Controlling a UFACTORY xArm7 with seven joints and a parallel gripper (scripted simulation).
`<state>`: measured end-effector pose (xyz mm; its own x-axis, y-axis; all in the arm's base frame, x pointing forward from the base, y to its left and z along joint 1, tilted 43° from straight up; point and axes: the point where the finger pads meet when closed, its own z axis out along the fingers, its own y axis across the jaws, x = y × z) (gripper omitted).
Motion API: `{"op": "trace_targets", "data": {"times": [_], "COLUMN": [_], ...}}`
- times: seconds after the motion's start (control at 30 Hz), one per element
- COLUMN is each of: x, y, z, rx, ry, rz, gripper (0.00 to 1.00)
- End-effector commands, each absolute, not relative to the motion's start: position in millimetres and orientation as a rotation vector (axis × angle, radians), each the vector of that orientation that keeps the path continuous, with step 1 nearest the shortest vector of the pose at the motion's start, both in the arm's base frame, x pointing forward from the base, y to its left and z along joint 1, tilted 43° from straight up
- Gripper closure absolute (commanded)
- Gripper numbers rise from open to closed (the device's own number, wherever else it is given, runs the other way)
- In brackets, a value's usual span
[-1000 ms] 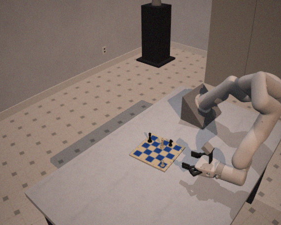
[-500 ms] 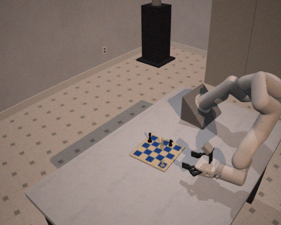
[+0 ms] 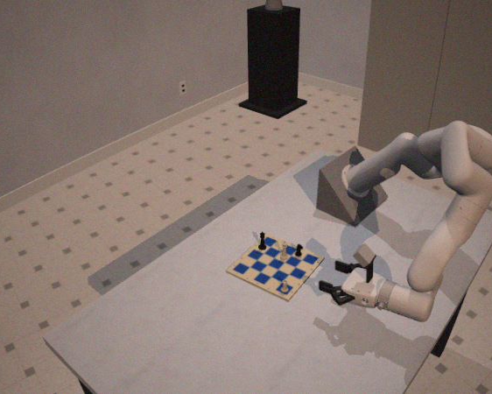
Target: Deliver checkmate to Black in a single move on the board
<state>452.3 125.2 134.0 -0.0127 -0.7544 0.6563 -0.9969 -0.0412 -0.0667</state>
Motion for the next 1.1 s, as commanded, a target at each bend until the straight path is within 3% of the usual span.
{"op": "trace_targets", "data": {"times": [0.0,0.7,1.07], "x": [453,449,421], "y": [109,72,51], "z": [152,186,133], "rx": [1.841,1.834,1.727], "ry": [-1.821,-1.835,-2.090], "rz": [0.762,0.731,0.107], "gripper": [0.00,0.00,0.00]}}
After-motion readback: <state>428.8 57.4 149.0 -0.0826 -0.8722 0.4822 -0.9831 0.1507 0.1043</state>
